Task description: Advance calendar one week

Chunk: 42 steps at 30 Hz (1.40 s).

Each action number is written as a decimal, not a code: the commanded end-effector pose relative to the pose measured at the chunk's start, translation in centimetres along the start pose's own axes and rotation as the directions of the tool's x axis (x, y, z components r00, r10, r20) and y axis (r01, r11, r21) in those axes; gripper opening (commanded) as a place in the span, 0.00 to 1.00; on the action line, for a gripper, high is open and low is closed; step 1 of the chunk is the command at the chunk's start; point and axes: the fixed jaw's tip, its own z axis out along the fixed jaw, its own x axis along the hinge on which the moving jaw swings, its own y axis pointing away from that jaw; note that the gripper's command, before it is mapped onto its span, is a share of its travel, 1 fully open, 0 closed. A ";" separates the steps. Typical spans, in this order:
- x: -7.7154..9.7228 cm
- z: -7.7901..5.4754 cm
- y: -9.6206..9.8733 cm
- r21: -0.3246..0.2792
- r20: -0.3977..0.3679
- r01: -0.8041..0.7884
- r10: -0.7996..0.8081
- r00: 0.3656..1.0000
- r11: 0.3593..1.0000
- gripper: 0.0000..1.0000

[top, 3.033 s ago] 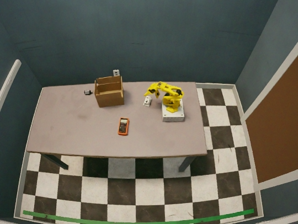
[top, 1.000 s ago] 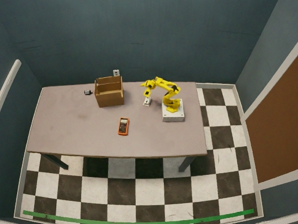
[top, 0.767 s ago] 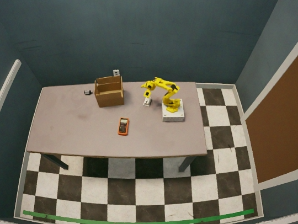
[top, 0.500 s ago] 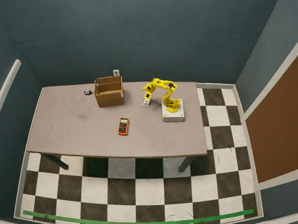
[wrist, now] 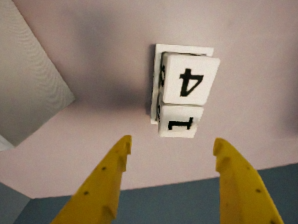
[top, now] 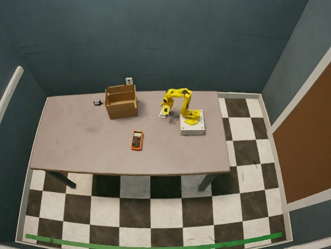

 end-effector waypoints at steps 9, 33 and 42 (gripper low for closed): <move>0.3 -0.3 -1.0 0.036 -0.008 -0.039 0.039 0.999 0.999 0.35; 0.4 0.6 -1.1 0.036 -0.008 -0.039 0.039 0.999 0.999 0.35; 0.4 1.8 -1.2 0.036 -0.008 -0.039 0.039 0.999 0.999 0.35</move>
